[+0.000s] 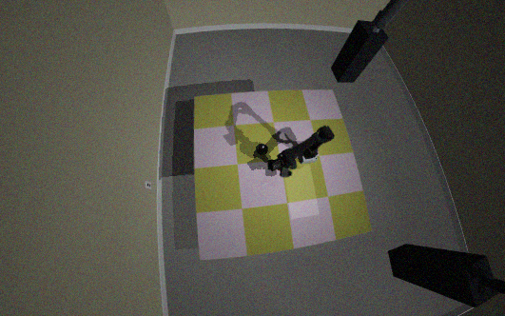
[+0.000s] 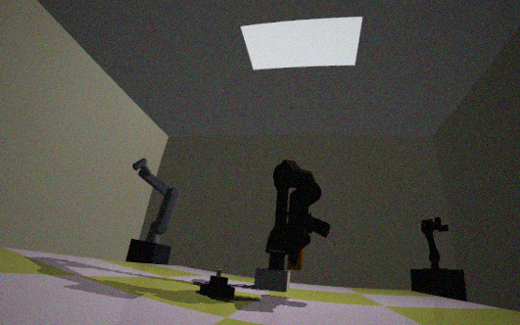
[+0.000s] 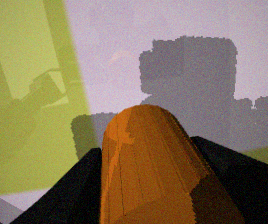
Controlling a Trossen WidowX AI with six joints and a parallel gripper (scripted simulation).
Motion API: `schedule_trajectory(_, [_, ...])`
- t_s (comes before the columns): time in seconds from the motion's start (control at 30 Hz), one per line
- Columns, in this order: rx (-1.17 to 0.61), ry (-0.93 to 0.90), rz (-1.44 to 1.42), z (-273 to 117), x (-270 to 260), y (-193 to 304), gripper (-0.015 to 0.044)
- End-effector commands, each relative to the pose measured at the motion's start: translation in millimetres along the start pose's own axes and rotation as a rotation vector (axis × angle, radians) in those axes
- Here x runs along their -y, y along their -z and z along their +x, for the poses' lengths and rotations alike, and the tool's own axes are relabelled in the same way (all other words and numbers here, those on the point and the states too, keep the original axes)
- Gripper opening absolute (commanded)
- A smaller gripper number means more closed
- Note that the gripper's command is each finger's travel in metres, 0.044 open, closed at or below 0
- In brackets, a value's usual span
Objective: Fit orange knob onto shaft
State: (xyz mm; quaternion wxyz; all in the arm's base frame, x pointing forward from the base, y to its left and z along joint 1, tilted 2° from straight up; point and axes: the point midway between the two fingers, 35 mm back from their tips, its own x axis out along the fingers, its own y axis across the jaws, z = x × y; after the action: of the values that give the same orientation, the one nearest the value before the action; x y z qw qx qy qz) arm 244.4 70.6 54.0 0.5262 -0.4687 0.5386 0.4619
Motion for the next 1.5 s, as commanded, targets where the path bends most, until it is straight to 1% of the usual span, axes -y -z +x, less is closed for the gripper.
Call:
schedule_trajectory(0.0, [0.001, 0.009, 0.005, -24, 0, -2, 0.0])
schedule_trajectory(0.2, [0.001, 0.009, 0.005, -58, -6, -3, 0.0])
schedule_trajectory(0.4, [0.002, 0.037, 0.002, -58, -5, -3, 0.0])
schedule_trajectory(1.47, [0.004, 0.722, 0.0, -123, 0, -18, 0.0])
